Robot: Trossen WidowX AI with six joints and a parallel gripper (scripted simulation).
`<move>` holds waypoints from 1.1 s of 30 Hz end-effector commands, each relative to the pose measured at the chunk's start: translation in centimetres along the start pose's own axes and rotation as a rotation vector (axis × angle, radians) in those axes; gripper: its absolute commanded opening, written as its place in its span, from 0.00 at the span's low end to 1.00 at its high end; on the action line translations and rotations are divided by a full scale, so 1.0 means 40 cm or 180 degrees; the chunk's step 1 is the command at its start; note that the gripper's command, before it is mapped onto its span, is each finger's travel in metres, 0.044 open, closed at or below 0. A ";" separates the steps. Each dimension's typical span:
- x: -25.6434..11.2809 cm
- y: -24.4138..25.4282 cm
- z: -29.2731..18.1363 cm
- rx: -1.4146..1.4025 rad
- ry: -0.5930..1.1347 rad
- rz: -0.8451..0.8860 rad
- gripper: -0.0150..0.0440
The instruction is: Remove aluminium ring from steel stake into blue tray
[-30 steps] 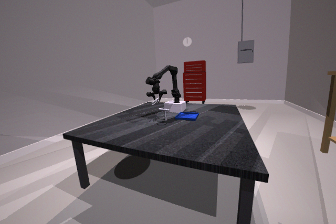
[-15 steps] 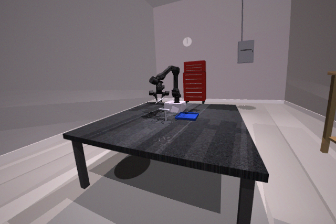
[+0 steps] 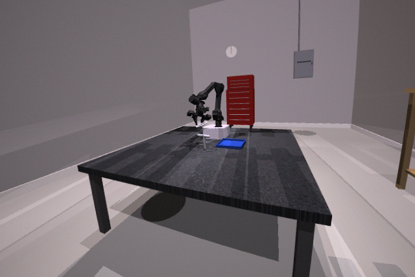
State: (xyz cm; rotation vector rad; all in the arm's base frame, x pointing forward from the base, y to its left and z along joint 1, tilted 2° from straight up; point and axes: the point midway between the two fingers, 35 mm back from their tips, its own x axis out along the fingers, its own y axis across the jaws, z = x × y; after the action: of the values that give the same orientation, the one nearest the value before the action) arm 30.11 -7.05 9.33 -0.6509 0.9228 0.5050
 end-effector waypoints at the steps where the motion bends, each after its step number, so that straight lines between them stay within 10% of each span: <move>1: -0.005 0.010 0.002 -0.0294 -0.0025 -0.0088 0.25; 33: 0.007 0.105 -0.003 -0.1462 0.0104 -0.0287 0.25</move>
State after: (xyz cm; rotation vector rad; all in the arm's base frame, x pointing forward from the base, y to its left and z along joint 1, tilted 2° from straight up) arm 27.36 -4.40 7.90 -1.1563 0.7708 0.6456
